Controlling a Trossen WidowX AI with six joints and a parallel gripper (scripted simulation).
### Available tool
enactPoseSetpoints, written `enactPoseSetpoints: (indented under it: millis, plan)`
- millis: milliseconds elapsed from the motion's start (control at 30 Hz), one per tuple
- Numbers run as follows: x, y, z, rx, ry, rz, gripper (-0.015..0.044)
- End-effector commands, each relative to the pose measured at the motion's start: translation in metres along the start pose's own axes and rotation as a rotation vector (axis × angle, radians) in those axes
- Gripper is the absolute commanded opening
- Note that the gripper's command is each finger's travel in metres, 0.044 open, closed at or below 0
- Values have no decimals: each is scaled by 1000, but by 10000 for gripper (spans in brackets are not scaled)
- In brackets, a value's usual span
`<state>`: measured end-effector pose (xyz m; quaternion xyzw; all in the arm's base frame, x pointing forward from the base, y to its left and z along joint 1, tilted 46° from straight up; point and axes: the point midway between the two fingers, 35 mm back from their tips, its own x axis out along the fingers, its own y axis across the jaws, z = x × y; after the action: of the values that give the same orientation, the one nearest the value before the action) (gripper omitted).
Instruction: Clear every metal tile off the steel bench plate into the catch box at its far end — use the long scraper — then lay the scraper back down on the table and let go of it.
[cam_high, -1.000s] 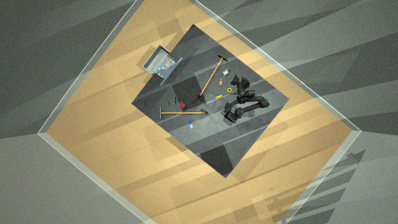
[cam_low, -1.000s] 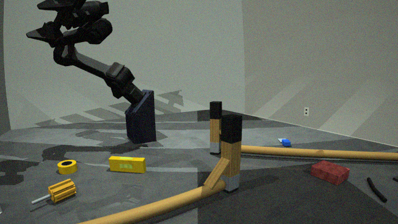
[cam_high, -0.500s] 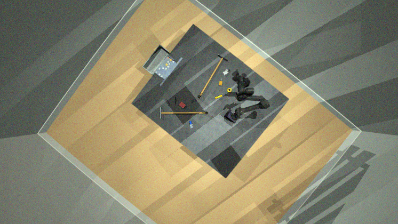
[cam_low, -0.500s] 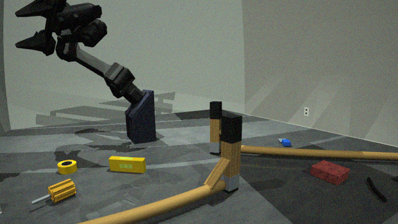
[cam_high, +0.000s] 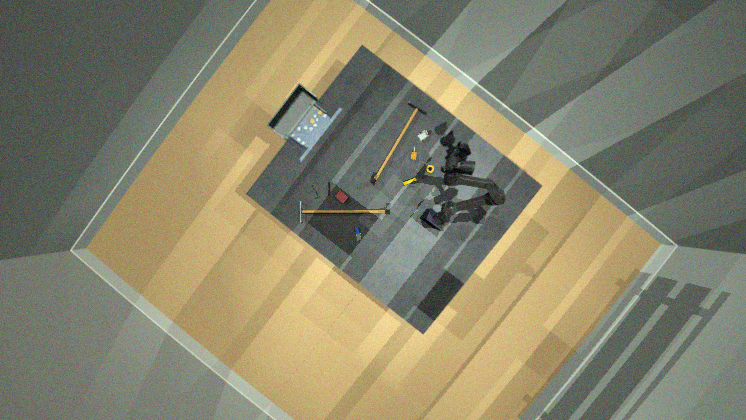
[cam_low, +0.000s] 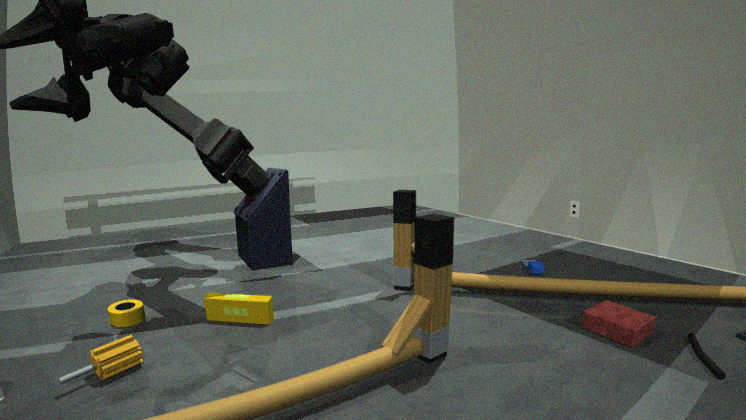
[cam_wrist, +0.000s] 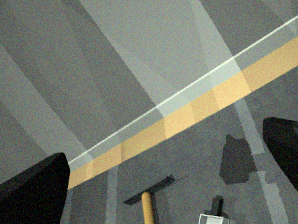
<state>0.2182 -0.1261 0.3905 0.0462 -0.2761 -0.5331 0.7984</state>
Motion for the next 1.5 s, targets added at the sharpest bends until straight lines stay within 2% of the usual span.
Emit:
enactPoseSetpoints:
  millis: [0, 1467]
  plan:
    - [10, -5, 3, 44, -30, -26, 440]
    - [91, -91, 38, 418, -369, -227, 440]
